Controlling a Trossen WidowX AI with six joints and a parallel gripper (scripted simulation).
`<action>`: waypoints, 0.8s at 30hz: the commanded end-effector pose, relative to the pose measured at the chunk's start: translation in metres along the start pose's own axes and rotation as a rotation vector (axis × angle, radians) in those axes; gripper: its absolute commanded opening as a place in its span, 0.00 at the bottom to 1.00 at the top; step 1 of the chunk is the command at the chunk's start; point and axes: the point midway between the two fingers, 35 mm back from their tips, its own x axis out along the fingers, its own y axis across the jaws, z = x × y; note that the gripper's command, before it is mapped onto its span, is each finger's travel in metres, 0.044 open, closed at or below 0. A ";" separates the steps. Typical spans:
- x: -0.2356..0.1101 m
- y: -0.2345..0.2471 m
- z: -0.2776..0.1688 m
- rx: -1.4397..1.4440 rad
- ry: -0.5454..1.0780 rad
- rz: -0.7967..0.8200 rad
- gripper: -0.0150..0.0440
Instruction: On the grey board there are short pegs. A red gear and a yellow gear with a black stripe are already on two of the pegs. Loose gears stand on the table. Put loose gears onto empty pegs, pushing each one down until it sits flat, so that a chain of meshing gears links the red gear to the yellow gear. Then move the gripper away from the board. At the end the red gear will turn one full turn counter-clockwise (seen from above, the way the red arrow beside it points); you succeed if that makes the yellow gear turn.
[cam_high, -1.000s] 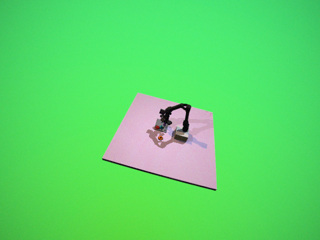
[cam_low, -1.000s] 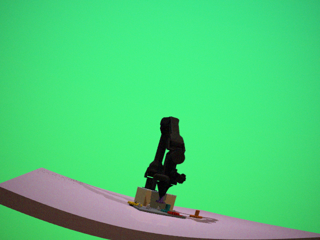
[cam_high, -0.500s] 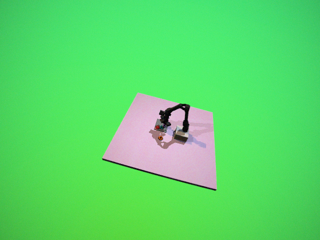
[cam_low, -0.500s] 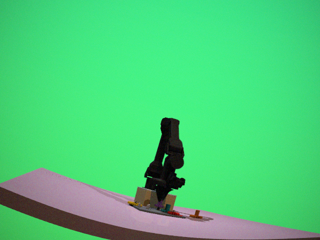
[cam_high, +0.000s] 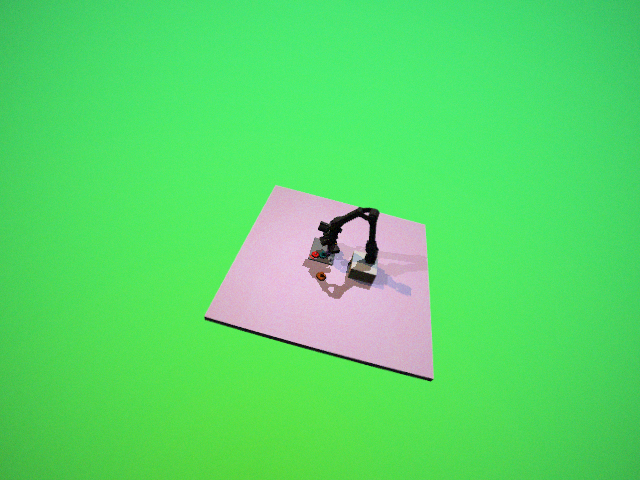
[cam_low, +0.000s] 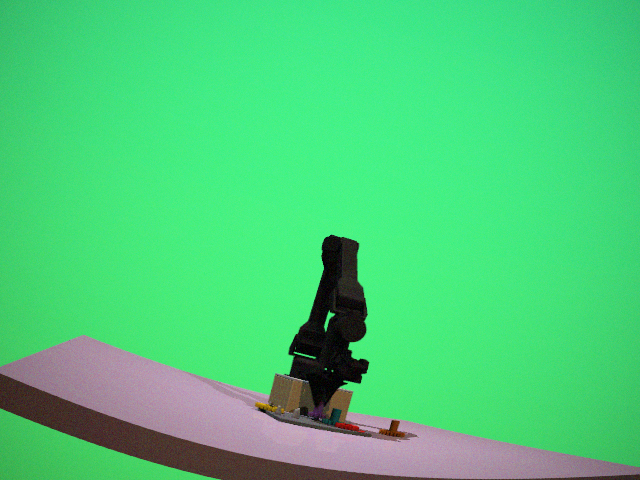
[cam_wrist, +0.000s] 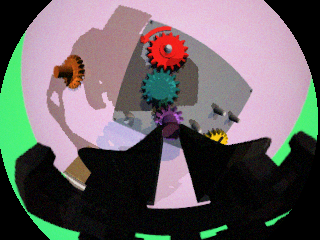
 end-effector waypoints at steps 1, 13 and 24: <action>0.001 0.001 0.000 -0.056 -0.002 0.002 0.25; 0.003 0.001 0.000 -0.374 -0.002 0.002 0.25; 0.005 0.001 0.001 -0.382 -0.002 0.002 0.25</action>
